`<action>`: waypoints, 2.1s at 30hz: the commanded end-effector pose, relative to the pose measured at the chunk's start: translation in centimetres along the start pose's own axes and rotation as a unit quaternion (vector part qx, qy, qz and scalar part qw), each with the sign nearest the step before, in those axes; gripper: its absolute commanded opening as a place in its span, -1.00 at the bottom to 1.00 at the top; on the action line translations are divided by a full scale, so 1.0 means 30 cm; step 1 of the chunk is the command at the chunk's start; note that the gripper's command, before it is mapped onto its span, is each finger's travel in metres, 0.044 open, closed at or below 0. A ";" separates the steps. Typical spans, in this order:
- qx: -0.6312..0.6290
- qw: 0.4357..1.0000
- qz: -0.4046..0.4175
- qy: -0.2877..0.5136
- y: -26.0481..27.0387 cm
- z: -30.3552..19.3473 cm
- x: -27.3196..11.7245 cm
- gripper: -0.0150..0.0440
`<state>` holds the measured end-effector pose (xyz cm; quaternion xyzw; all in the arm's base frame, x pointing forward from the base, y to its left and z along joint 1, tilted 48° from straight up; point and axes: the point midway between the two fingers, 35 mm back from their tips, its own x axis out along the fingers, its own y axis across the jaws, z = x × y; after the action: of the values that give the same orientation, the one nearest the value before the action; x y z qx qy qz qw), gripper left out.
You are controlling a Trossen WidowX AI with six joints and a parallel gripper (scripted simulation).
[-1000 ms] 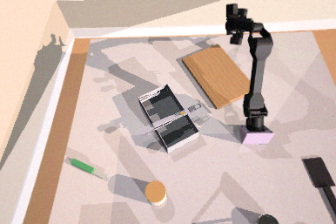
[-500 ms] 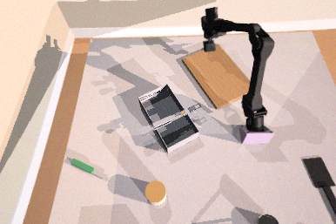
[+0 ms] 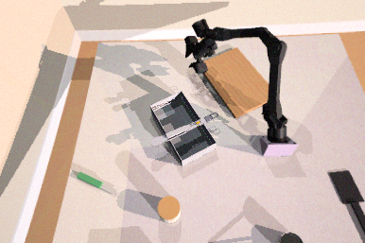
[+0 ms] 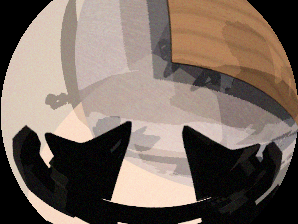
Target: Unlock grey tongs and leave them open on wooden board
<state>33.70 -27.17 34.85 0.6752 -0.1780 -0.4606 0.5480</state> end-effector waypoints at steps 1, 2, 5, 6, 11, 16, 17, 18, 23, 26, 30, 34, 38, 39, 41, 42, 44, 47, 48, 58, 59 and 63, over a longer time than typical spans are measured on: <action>0.008 0.996 -0.070 0.048 -0.126 -0.189 -0.004 0.39; 0.007 0.995 -0.087 0.057 -0.159 -0.230 -0.008 0.39; 0.011 0.988 -0.137 0.075 -0.250 -0.336 -0.029 0.39; 0.015 0.984 -0.155 0.081 -0.284 -0.368 -0.035 0.39; 0.000 0.971 -0.222 0.083 -0.424 -0.469 -0.077 0.39; -0.011 0.957 -0.286 0.055 -0.572 -0.532 -0.103 0.39; -0.009 0.954 -0.296 0.048 -0.591 -0.535 -0.109 0.39; -0.006 0.950 -0.310 0.037 -0.617 -0.540 -0.118 0.39; 0.007 0.906 -0.411 -0.098 -0.837 -0.550 -0.233 0.39; 0.005 0.881 -0.434 -0.187 -0.922 -0.534 -0.309 0.39; 0.005 0.880 -0.434 -0.194 -0.928 -0.532 -0.314 0.39; 0.005 0.880 -0.434 -0.194 -0.928 -0.532 -0.314 0.39; 0.005 0.880 -0.434 -0.193 -0.927 -0.536 -0.312 0.39; 0.006 0.880 -0.434 -0.192 -0.926 -0.542 -0.308 0.39; 0.007 0.881 -0.433 -0.189 -0.924 -0.558 -0.299 0.39; 0.007 0.881 -0.433 -0.189 -0.924 -0.558 -0.299 0.39; 0.007 0.881 -0.433 -0.189 -0.924 -0.558 -0.299 0.39; 0.007 0.881 -0.433 -0.189 -0.924 -0.558 -0.299 0.39; 0.007 0.881 -0.433 -0.189 -0.925 -0.558 -0.298 0.39; 0.006 0.881 -0.433 -0.190 -0.958 -0.548 -0.271 0.39; 0.006 0.881 -0.433 -0.190 -0.962 -0.546 -0.267 0.39; 0.006 0.881 -0.433 -0.191 -0.978 -0.541 -0.254 0.39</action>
<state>35.32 -2.11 11.69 0.5879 0.0263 -0.7712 0.2426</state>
